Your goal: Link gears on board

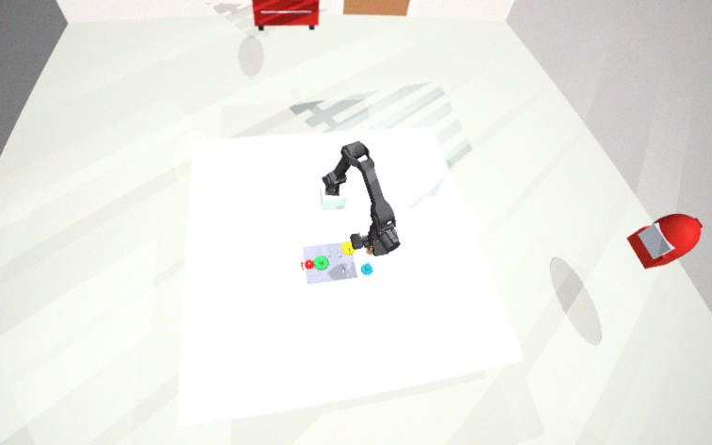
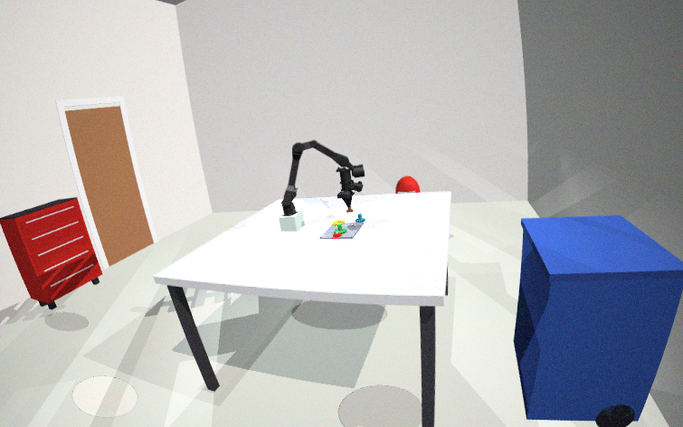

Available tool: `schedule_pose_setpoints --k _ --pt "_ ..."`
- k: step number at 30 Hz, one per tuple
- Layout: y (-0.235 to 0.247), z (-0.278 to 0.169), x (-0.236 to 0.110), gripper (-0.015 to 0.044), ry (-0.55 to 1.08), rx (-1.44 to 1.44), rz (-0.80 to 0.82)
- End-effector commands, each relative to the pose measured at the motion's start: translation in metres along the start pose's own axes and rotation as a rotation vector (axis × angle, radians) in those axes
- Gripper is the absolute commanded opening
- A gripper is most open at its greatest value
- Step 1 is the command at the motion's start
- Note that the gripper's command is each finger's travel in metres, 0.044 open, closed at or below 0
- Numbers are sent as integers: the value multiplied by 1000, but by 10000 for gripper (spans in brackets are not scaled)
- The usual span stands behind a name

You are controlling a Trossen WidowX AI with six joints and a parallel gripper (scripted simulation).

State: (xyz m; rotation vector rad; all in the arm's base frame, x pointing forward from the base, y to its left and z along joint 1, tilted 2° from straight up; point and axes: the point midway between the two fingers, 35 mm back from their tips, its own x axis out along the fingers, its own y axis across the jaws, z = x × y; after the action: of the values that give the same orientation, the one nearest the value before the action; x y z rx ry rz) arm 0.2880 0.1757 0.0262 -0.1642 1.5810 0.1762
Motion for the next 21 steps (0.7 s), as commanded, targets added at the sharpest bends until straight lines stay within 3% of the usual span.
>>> schedule_pose_setpoints --k 1,21 --pt "2 3 -16 0 -12 2 5" --pt "2 -4 -77 0 -6 5 6"
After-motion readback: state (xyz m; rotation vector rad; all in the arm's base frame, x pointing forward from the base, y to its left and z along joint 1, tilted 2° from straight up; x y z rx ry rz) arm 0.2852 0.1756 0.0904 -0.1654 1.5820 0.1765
